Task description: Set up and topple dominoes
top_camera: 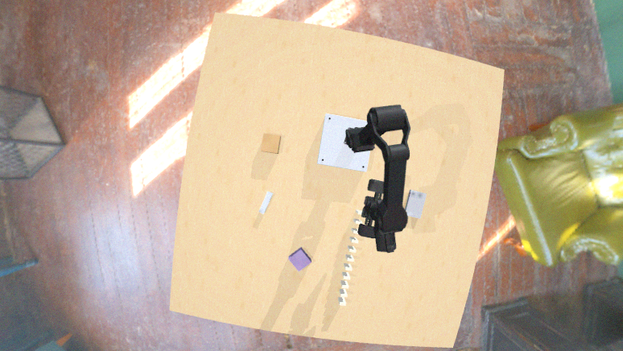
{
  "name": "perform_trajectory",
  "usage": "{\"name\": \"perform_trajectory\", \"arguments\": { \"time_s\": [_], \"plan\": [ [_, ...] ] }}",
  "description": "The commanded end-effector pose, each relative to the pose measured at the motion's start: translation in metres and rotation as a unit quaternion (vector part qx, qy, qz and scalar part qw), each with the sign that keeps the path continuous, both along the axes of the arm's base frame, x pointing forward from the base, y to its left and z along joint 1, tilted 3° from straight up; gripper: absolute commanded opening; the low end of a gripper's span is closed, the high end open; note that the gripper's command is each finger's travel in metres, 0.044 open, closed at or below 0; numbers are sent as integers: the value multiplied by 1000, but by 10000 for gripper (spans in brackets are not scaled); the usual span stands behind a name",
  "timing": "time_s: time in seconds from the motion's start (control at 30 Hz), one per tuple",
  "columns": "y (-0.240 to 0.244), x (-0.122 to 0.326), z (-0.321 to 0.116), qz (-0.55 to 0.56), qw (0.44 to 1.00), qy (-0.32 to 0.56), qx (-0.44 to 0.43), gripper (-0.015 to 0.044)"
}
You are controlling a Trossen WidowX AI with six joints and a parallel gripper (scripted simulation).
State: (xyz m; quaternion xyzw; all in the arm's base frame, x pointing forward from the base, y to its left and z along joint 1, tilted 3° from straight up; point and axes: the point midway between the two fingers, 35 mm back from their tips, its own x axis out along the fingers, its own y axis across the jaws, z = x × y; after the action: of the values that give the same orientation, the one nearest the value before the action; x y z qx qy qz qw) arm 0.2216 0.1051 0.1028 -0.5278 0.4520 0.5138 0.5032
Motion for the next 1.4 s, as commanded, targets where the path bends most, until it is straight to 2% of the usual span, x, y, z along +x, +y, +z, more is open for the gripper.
{"name": "perform_trajectory", "arguments": {
  "time_s": [0.0,0.63,0.7,0.87,1.37],
  "plan": [
    [0,1,1,3,1000,-4,-1,0],
    [0,1,1,3,1000,-4,-1,0],
    [1,3,-10,3,1000,-4,-1,0],
    [3,5,-77,3,1000,-3,-1,0],
    [5,20,-77,3,1000,-4,-1,0]
  ]
}}
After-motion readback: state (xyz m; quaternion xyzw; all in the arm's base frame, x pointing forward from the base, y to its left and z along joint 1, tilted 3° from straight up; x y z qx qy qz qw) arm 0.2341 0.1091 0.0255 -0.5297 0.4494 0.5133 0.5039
